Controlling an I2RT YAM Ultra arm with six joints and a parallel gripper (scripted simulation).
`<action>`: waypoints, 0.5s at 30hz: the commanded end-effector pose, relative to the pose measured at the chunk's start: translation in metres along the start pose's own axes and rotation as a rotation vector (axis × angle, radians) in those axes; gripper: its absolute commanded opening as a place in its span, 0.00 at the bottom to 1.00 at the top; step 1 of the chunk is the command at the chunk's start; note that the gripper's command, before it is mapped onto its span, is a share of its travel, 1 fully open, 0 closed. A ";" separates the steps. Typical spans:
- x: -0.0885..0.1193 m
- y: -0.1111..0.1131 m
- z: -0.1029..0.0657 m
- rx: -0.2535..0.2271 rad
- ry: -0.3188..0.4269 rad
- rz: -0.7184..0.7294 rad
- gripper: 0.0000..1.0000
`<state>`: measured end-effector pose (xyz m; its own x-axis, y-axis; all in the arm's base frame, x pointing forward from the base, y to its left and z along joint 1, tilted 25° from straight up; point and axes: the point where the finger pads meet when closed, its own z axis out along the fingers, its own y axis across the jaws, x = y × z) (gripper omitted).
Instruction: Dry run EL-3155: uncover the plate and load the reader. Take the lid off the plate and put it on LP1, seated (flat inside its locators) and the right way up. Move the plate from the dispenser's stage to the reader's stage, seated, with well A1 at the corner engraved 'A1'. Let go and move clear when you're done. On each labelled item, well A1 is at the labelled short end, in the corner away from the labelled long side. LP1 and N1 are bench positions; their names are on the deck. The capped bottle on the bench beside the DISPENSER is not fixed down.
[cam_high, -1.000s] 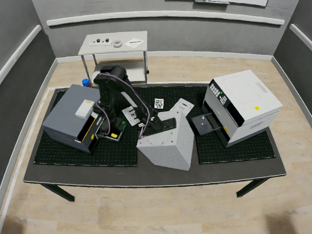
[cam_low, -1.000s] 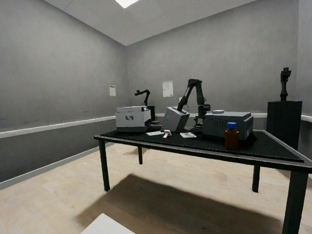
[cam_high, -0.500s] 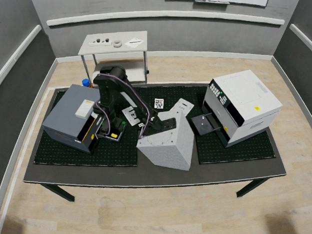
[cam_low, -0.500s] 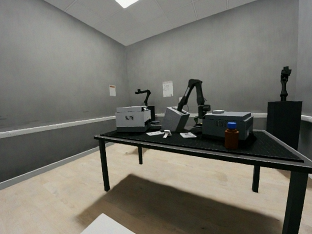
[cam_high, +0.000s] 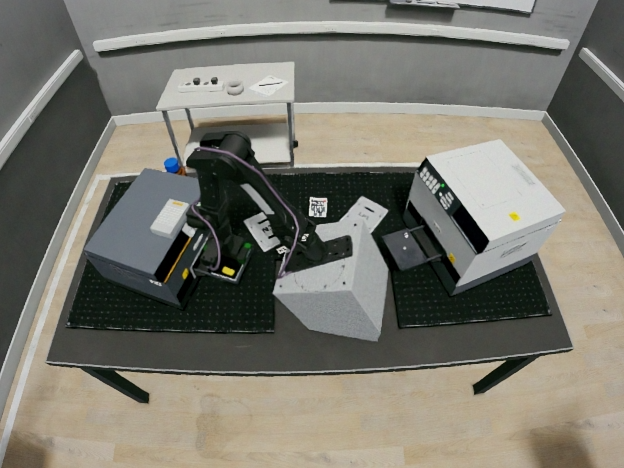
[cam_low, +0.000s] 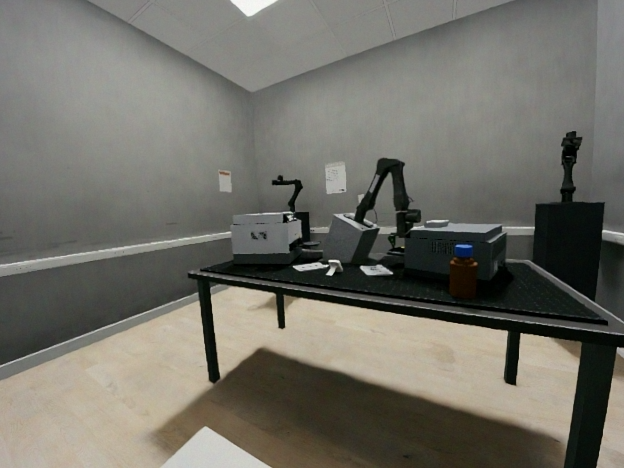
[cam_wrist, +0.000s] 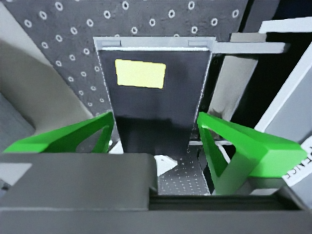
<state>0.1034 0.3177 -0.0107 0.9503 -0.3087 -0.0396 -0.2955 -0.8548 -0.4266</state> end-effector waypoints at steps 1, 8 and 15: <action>-0.004 0.007 0.002 -0.017 -0.005 -0.002 1.00; -0.004 0.007 0.002 -0.017 -0.005 -0.002 1.00; -0.001 -0.001 -0.001 0.005 -0.002 -0.001 0.97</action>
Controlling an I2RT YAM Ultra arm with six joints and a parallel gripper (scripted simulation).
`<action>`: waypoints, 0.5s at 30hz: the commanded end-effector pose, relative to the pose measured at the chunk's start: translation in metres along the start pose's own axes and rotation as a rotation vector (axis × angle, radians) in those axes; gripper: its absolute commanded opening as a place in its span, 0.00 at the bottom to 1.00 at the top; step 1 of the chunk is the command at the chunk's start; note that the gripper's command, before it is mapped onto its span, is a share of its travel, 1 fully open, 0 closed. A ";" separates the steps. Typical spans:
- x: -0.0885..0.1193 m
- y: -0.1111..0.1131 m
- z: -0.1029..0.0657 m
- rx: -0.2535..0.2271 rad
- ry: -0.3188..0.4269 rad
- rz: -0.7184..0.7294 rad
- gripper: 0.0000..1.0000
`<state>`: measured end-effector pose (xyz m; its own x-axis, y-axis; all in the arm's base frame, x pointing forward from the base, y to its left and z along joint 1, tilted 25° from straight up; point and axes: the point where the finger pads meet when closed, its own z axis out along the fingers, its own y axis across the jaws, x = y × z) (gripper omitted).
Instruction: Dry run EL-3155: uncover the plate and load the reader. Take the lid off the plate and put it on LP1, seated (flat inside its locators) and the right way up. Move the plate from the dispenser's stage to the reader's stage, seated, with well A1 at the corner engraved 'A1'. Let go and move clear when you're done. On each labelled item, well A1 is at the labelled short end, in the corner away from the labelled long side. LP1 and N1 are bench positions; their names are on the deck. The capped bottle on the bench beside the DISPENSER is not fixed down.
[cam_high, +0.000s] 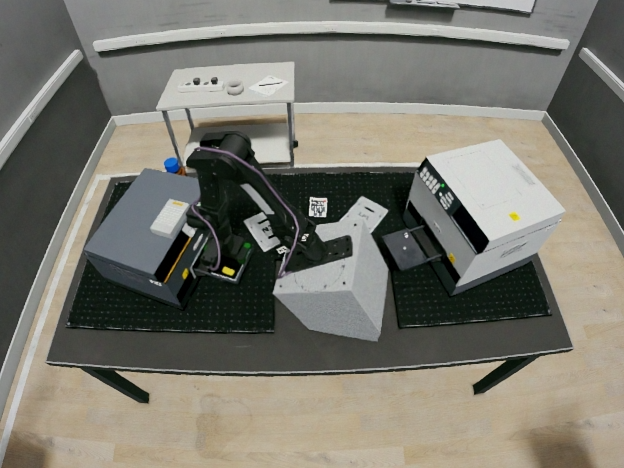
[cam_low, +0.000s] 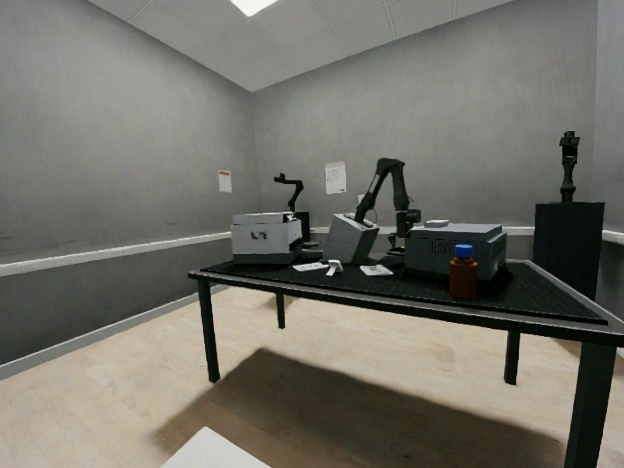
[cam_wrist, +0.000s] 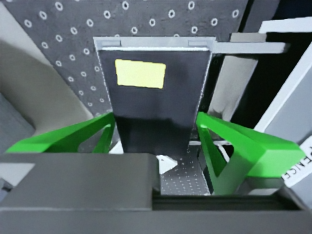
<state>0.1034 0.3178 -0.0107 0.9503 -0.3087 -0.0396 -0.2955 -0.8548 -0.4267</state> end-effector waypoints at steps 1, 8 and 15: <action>-0.001 -0.001 -0.001 0.005 -0.002 -0.001 0.97; -0.001 -0.001 -0.001 0.005 -0.002 -0.001 0.93; -0.001 -0.001 -0.001 0.005 -0.002 -0.001 0.88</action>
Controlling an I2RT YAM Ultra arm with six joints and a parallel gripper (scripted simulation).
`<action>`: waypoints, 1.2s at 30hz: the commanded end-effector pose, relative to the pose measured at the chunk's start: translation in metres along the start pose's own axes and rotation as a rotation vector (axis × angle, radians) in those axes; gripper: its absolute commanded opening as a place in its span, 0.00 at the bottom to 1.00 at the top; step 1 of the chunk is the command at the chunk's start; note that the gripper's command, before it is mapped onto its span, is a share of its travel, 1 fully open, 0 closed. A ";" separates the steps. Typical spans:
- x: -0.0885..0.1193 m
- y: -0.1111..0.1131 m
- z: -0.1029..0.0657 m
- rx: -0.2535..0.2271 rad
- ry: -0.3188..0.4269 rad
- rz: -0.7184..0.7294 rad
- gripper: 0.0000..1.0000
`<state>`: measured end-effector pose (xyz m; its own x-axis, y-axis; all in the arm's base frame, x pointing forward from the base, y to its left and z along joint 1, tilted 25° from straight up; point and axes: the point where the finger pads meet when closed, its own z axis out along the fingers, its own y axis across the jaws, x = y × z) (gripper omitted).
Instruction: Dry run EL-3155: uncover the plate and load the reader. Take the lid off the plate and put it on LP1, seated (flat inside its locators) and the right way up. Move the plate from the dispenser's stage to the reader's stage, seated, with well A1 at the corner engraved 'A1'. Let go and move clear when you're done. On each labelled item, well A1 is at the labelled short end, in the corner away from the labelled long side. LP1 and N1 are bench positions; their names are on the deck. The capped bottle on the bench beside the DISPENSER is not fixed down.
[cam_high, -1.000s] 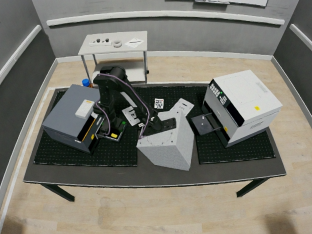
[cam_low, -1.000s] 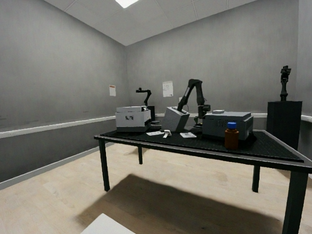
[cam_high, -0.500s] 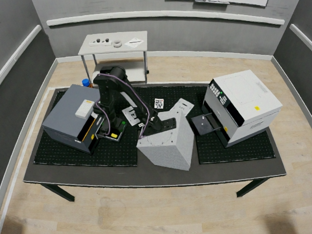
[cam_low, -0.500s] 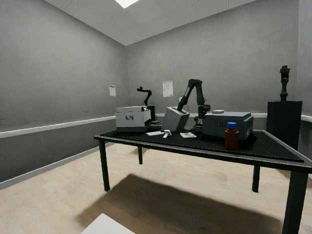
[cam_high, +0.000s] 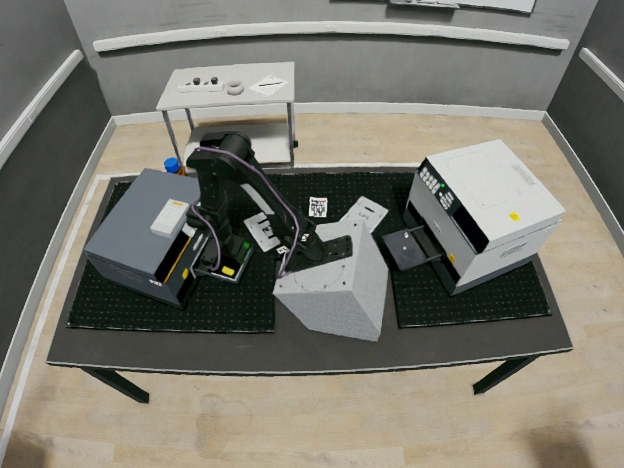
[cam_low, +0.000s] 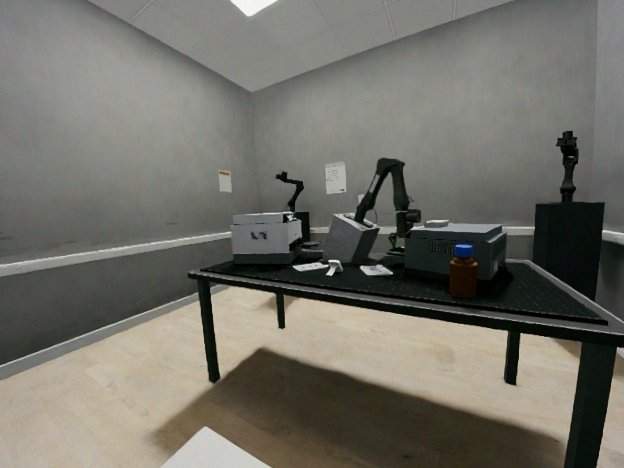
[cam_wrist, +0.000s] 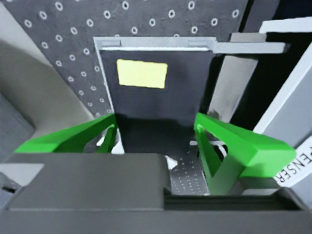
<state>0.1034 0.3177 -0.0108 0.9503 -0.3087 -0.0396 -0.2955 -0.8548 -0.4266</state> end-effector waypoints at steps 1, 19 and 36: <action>-0.001 -0.001 -0.001 0.005 -0.002 -0.001 0.87; -0.001 -0.001 -0.001 0.005 -0.002 -0.001 0.85; -0.005 0.003 -0.006 -0.002 -0.006 -0.003 0.85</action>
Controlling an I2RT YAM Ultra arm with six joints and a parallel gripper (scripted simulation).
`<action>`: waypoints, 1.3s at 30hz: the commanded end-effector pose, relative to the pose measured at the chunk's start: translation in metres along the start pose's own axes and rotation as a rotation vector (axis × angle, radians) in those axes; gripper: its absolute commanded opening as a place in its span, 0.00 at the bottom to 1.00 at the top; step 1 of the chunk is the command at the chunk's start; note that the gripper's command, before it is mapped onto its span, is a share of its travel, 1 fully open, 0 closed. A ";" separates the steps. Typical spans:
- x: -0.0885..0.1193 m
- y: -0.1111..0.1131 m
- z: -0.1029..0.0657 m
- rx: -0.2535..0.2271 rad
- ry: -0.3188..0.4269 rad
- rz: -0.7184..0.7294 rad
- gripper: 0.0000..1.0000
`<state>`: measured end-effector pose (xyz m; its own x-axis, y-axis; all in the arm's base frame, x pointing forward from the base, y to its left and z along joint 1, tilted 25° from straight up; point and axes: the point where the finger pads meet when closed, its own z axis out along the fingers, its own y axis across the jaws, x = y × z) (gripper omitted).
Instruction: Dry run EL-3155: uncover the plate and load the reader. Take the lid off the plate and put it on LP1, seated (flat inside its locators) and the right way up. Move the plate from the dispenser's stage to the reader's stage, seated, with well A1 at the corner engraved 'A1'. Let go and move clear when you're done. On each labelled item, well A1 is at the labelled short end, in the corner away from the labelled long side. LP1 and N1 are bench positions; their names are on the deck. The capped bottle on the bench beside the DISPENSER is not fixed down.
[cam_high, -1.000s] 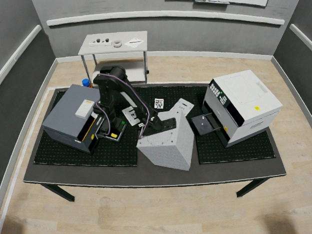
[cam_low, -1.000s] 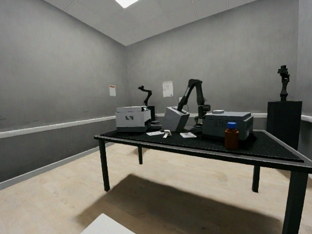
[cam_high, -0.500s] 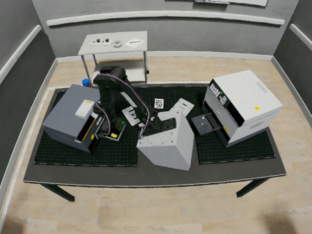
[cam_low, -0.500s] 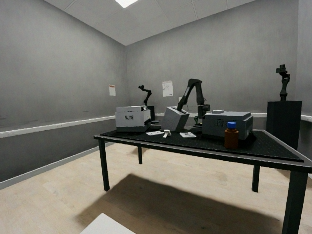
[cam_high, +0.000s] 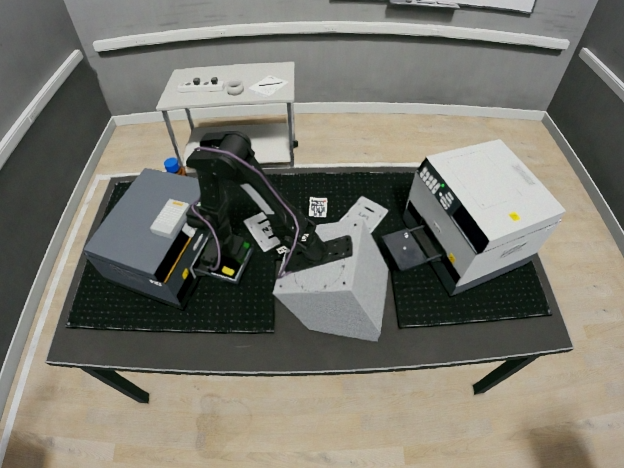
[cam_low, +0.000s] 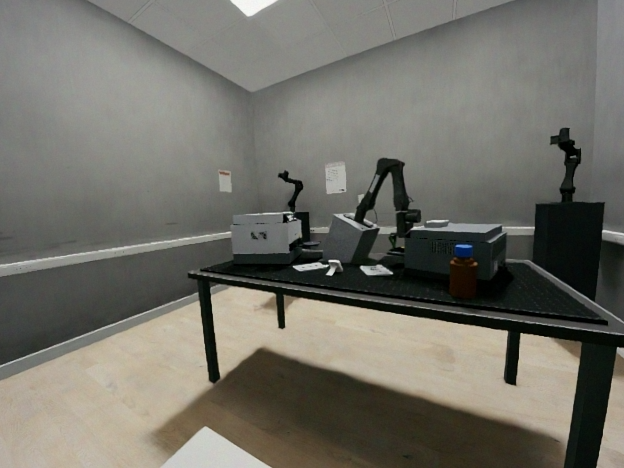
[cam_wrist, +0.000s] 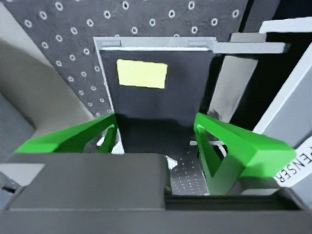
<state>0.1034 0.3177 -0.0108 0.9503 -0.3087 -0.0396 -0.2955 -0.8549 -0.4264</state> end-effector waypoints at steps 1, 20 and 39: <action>-0.005 0.003 -0.006 -0.002 -0.006 -0.004 0.85; -0.001 0.002 -0.012 -0.002 -0.008 -0.002 0.85; -0.003 -0.013 -0.021 0.028 -0.011 -0.012 0.85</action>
<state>0.1028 0.3125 0.0002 0.9498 -0.3102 -0.0399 -0.2968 -0.8539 -0.4274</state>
